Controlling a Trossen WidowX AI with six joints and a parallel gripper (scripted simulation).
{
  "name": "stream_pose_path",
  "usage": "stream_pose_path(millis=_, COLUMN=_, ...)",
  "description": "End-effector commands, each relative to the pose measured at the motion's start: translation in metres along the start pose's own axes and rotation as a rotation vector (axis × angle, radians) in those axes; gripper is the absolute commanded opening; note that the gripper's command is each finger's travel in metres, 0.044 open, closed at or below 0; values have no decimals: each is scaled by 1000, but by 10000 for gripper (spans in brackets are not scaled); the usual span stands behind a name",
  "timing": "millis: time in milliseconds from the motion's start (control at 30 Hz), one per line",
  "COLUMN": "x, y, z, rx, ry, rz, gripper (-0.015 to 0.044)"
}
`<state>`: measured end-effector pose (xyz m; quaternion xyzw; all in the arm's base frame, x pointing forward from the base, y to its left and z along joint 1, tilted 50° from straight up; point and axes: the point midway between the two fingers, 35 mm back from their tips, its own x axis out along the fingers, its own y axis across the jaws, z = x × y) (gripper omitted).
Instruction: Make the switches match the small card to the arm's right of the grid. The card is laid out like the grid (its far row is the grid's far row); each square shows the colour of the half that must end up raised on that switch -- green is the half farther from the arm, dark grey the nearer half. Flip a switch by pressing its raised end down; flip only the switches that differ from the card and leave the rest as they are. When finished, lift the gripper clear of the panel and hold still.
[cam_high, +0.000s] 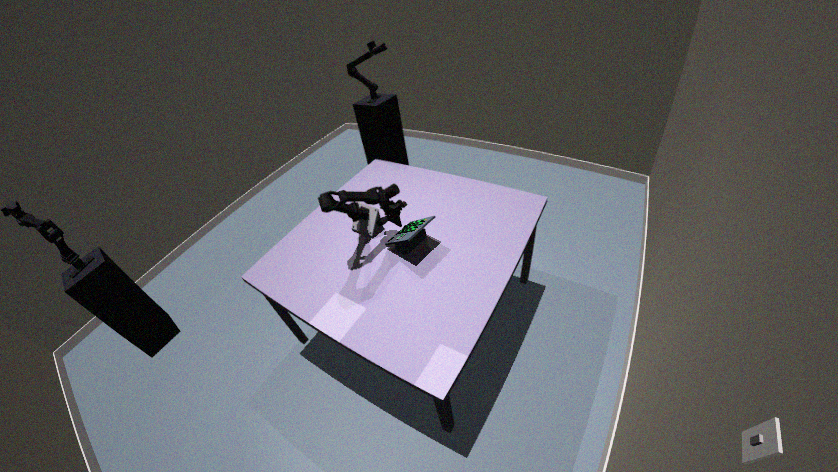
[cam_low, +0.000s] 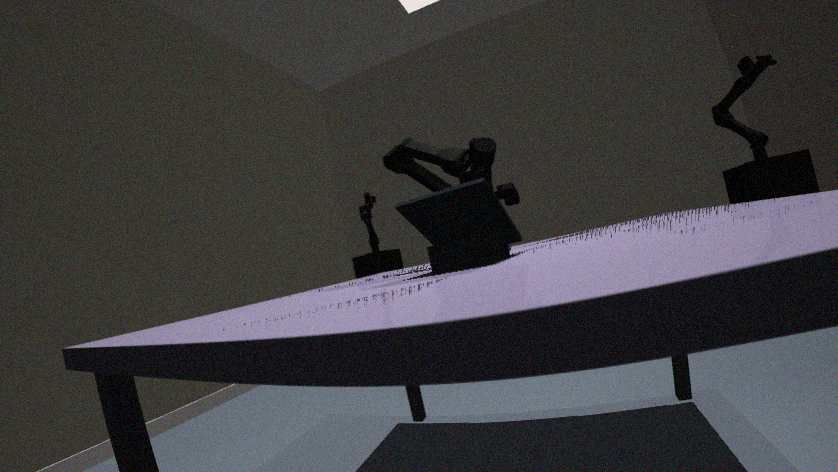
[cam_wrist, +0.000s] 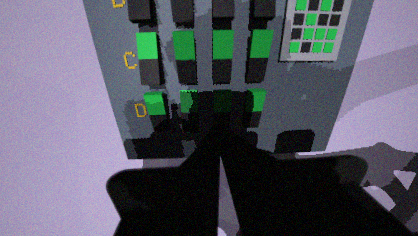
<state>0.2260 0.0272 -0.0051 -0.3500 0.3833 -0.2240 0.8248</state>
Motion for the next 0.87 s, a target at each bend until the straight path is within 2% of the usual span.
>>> stream_pose_path(millis=0, x=-26, y=4, z=2, rx=4, ry=12, rz=14, gripper=0)
stream_pose_path(millis=133, x=-52, y=-2, z=3, rx=12, ry=17, rz=-5, gripper=0)
stream_pose_path(millis=400, x=-53, y=-2, z=5, rx=13, ry=17, rz=-6, gripper=0)
stream_pose_path(millis=633, x=-59, y=9, z=71, rx=15, ry=15, rz=-6, gripper=0)
stream_pose_path(millis=833, x=-59, y=9, z=73, rx=15, ry=15, rz=-7, gripper=0)
